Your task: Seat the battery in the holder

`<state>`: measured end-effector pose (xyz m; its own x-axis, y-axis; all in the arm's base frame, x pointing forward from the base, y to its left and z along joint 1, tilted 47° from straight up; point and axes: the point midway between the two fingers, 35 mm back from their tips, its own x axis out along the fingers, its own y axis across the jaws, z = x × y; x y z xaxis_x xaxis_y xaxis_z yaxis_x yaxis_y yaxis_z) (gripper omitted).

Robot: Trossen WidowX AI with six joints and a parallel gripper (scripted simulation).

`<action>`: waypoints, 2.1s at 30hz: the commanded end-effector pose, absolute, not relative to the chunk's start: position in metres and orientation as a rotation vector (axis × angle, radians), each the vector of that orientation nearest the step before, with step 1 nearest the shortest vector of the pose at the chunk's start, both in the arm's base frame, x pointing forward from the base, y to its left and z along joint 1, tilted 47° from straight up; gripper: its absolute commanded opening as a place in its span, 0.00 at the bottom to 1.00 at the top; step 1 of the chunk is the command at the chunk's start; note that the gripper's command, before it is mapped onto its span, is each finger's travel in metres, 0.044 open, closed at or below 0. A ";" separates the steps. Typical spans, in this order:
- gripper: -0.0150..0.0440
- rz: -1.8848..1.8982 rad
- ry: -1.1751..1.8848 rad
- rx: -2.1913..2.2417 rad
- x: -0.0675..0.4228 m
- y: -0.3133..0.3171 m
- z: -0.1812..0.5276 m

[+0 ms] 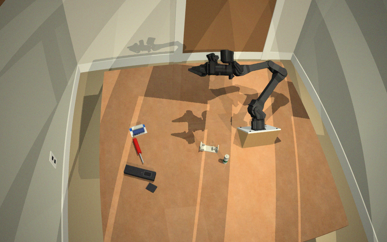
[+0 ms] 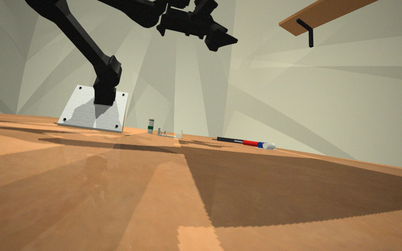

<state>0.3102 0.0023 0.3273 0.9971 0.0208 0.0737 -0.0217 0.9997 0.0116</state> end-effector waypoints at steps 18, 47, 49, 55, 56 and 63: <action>0.25 -0.205 1.029 0.306 0.337 0.121 0.068; 0.25 -0.922 1.307 -0.299 0.218 0.093 -0.114; 0.25 -0.924 1.306 -0.300 0.216 0.079 -0.126; 0.25 -0.924 1.306 -0.301 0.215 0.073 -0.129; 0.25 -0.924 1.306 -0.301 0.214 0.072 -0.128; 0.25 -0.925 1.306 -0.302 0.210 0.065 -0.120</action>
<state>0.2134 0.0703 -0.1221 -0.0198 -0.7202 -0.6935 0.4166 0.6246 -0.6605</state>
